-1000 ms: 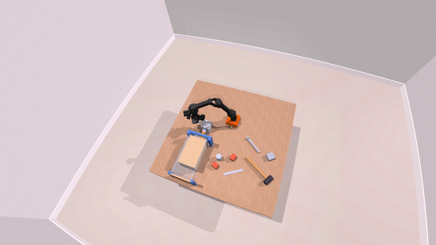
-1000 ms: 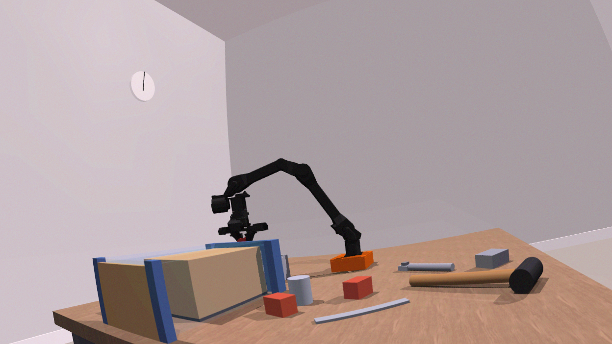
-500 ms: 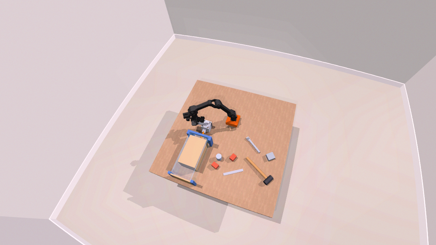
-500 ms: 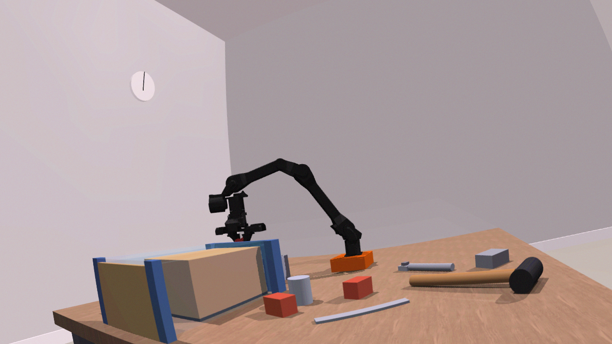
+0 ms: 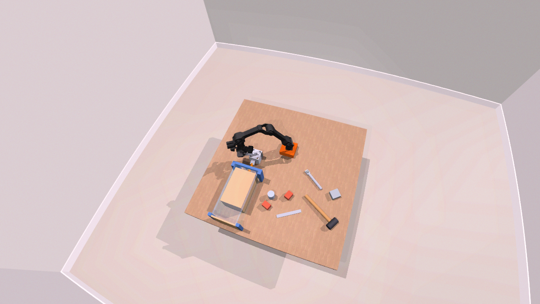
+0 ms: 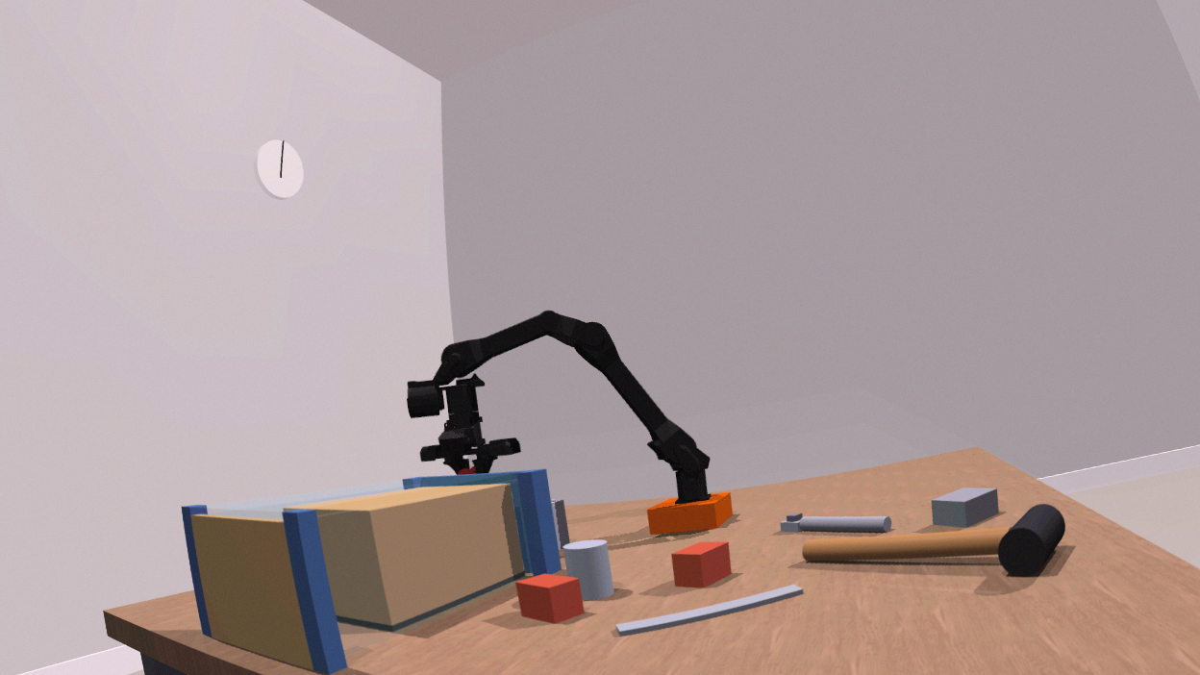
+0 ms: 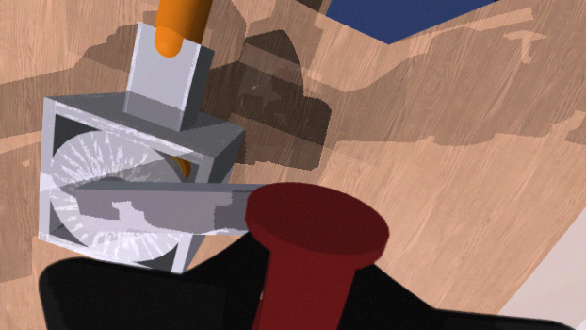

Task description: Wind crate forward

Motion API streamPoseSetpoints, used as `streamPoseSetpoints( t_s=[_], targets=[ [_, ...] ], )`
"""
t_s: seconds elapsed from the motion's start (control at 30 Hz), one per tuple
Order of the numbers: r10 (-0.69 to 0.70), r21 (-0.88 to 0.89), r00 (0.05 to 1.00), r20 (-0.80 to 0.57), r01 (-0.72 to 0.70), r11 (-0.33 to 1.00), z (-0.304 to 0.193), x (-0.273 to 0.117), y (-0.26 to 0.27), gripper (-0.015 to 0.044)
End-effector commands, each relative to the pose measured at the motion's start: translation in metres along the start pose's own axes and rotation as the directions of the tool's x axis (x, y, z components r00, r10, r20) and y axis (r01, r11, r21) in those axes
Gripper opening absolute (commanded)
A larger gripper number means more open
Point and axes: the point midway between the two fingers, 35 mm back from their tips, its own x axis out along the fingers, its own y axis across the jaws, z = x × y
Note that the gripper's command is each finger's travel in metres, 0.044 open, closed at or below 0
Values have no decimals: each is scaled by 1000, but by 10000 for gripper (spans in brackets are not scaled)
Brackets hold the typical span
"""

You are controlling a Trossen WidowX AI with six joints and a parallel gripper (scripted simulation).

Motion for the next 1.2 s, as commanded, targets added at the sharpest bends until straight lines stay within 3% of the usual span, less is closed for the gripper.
streamPoseSetpoints(
  t_s=[0.0,1.17],
  targets=[
    [9,-32,999,35,-8,999,25,-1,9,0],
    [11,-32,999,38,-10,999,55,-3,31,0]
  ],
)
